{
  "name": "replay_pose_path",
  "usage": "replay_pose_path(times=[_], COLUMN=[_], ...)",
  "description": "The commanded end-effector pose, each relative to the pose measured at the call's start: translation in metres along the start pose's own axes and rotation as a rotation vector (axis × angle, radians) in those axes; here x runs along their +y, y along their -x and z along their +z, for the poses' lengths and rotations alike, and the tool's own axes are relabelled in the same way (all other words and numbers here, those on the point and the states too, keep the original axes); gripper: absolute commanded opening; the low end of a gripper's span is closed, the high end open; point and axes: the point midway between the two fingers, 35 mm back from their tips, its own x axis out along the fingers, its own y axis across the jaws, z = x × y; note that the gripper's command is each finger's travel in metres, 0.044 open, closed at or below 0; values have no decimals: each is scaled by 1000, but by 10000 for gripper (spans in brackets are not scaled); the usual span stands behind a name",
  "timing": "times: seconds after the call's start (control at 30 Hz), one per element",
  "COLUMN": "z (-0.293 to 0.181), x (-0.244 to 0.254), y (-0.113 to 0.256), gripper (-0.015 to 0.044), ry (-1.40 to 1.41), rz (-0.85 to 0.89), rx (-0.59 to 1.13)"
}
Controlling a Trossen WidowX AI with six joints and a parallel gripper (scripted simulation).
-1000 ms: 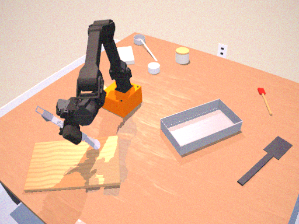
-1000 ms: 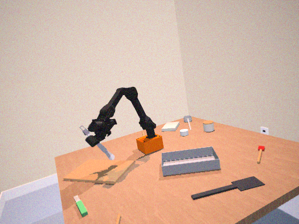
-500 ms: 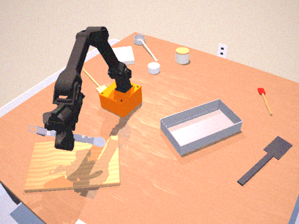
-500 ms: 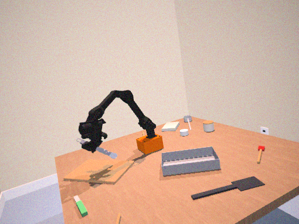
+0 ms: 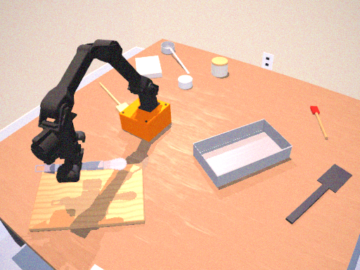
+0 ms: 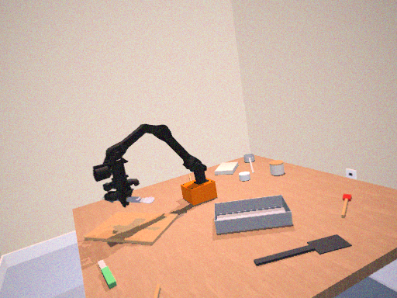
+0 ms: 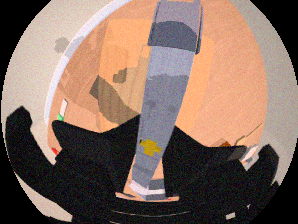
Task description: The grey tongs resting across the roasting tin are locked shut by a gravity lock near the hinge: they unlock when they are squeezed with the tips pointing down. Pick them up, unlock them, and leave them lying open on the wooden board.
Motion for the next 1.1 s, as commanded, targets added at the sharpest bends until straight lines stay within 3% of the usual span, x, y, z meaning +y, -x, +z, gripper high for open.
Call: replay_pose_path(times=[0.0, 1.07], z=[0, -1], x=[2, 3], y=[1, -39], gripper=[-150, -150], ry=[2, 2], rz=[14, 14], rx=[32, 32])
